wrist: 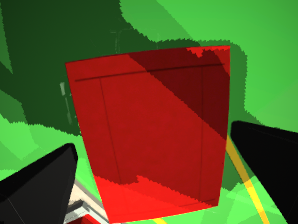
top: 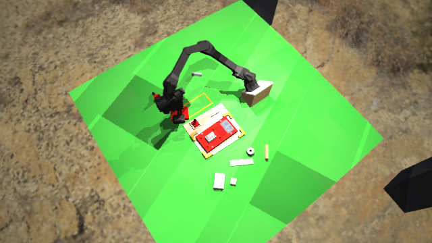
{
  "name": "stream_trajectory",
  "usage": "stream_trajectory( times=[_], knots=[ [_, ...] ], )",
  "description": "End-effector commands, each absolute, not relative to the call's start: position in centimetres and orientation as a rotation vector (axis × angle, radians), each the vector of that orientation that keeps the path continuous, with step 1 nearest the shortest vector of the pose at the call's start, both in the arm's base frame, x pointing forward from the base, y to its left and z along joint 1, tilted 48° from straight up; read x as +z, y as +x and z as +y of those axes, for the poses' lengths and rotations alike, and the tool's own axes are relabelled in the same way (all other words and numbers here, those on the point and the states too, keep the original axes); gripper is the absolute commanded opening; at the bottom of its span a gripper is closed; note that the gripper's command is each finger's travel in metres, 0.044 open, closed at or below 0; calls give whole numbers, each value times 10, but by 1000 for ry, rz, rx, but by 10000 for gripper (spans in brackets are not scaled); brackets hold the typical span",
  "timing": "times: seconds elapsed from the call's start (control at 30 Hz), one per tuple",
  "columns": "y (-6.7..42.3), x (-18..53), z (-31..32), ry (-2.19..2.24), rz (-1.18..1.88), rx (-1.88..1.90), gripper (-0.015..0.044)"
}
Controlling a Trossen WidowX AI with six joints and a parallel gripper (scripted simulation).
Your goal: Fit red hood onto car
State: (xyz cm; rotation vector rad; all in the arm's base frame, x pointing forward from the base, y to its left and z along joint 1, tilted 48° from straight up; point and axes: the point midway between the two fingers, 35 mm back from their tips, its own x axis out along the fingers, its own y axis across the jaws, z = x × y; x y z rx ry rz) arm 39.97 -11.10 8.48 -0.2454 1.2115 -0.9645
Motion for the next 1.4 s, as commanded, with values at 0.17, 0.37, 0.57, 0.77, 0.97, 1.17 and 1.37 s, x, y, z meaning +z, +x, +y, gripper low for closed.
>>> stream_trajectory(
  times=[0.17, 0.37, 0.57, 0.77, 0.97, 1.17, 1.37],
  knots=[
    [399, 81, -115, -255, 1216, -966, 440],
    [400, 83, -113, -245, 1211, -965, 322],
    [400, 83, -113, -245, 1211, -965, 282],
    [400, 85, -111, -246, 1211, -964, 144],
    [399, 93, -102, -245, 1212, -963, 0],
    [399, 105, -88, -245, 1212, -963, 0],
    [399, 119, -73, -244, 1213, -962, 0]
  ],
)
